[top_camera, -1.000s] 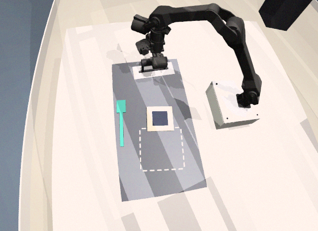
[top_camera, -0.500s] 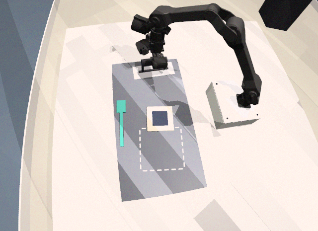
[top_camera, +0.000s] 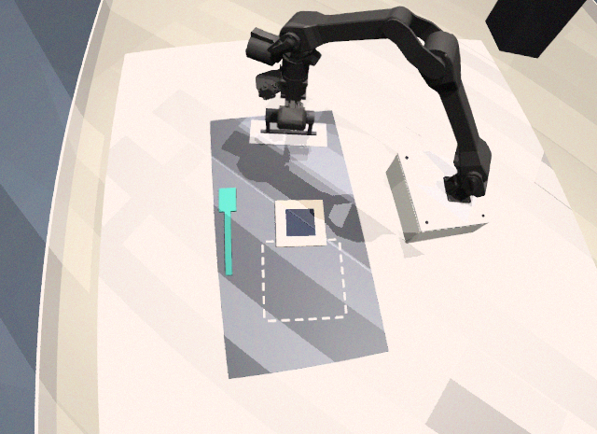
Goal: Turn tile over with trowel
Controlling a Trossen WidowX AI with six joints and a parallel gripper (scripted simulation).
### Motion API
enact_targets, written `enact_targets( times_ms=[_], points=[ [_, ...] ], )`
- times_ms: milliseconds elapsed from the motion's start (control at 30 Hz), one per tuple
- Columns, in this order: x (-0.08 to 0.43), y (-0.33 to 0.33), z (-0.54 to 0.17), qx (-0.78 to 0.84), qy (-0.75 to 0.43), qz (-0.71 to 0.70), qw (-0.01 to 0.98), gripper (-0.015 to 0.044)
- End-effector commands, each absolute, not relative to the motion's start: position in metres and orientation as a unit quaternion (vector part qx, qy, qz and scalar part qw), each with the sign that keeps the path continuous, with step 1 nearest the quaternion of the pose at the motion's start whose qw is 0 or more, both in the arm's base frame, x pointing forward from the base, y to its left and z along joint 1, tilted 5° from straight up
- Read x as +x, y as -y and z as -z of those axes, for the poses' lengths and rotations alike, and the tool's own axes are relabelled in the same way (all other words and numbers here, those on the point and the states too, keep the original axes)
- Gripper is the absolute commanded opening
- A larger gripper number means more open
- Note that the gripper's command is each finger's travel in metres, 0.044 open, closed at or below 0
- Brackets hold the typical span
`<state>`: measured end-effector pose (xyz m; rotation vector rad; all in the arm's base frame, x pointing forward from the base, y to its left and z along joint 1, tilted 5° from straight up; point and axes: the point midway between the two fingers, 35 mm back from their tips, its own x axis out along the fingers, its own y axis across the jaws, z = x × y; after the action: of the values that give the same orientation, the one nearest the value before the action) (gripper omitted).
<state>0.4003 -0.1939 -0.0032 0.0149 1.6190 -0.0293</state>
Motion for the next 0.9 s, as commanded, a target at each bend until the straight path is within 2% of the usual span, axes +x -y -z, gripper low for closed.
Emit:
enact_targets(
  times_ms=[0, 867],
  points=[
    [0.3995, 0.1937, 0.0046, 0.050, -0.723, 0.058, 0.687, 0.0130],
    [0.3995, 0.1938, 0.0045, 0.302, -0.649, 0.323, 0.619, 0.0130]
  ],
)
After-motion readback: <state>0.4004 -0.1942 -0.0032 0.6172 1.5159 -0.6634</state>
